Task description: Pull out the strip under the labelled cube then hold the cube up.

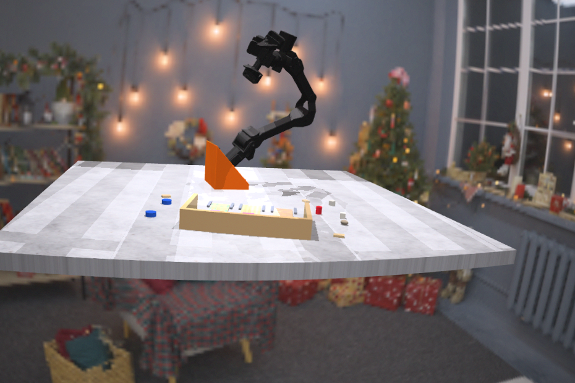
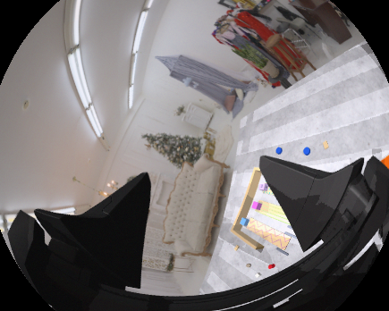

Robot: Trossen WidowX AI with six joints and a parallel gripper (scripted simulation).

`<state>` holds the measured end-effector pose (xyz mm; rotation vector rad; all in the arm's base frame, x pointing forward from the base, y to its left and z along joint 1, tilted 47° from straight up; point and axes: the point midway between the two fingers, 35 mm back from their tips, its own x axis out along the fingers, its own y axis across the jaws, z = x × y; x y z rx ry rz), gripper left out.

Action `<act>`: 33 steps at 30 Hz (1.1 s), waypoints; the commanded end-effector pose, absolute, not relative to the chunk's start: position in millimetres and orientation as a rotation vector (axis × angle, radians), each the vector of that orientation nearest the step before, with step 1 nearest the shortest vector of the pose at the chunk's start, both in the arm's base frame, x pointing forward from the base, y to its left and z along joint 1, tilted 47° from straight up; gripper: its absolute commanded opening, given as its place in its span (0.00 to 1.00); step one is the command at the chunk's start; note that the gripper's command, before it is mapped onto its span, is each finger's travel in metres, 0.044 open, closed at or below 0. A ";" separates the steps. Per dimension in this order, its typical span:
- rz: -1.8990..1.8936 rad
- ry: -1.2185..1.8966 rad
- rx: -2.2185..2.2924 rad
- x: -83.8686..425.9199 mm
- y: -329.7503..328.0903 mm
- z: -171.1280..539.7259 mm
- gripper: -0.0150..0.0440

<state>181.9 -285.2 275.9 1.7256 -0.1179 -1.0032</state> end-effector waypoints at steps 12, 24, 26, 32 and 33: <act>-0.382 0.455 1.200 283.7 -230.4 146.3 0.93; 0.082 0.573 0.833 306.2 -149.9 74.4 0.93; 0.082 0.573 0.833 306.2 -149.9 74.4 0.93; 0.082 0.573 0.833 306.2 -149.9 74.4 0.93; 0.082 0.573 0.833 306.2 -149.9 74.4 0.93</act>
